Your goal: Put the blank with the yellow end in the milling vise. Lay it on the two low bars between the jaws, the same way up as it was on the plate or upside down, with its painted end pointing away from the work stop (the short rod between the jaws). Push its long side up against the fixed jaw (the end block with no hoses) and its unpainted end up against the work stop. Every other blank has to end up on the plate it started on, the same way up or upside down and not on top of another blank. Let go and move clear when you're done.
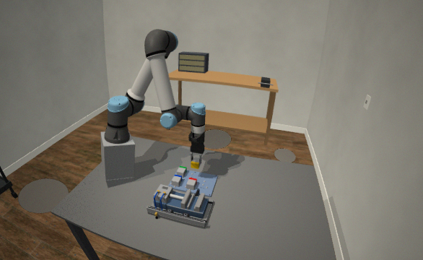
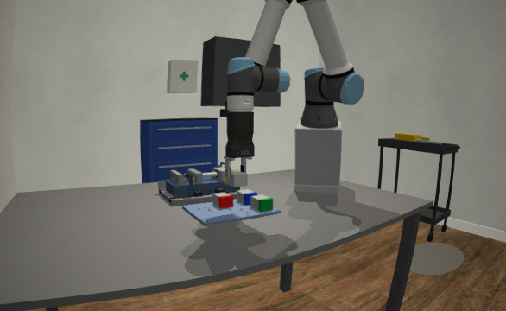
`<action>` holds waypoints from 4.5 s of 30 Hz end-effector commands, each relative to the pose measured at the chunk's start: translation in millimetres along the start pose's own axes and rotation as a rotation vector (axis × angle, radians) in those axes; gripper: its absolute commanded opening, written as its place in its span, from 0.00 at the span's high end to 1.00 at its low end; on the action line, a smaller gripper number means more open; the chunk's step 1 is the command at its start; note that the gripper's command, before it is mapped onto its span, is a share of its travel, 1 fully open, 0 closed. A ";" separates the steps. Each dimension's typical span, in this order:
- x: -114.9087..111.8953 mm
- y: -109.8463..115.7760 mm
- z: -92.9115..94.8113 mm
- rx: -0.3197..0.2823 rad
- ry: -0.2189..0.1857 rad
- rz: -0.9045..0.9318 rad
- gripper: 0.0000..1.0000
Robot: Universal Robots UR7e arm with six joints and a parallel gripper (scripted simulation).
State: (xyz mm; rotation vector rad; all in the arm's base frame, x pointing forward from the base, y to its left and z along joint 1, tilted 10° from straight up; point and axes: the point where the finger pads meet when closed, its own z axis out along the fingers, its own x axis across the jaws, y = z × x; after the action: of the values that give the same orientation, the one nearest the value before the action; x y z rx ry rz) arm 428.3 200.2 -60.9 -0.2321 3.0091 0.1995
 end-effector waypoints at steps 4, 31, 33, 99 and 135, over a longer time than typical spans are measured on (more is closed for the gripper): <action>-0.4 0.0 -2.9 0.000 -0.001 0.000 1.00; -0.5 0.0 -48.4 0.000 -0.001 0.000 1.00; -0.5 0.0 -48.4 0.000 -0.001 0.000 1.00; -0.4 0.0 -37.5 0.000 -0.001 0.010 1.00; -22.3 -97.4 -34.9 0.000 -0.001 0.010 1.00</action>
State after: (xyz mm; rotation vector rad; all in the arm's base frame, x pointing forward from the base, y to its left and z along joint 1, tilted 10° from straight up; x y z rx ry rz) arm 459.0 108.4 -35.1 -0.2149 3.0119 0.1988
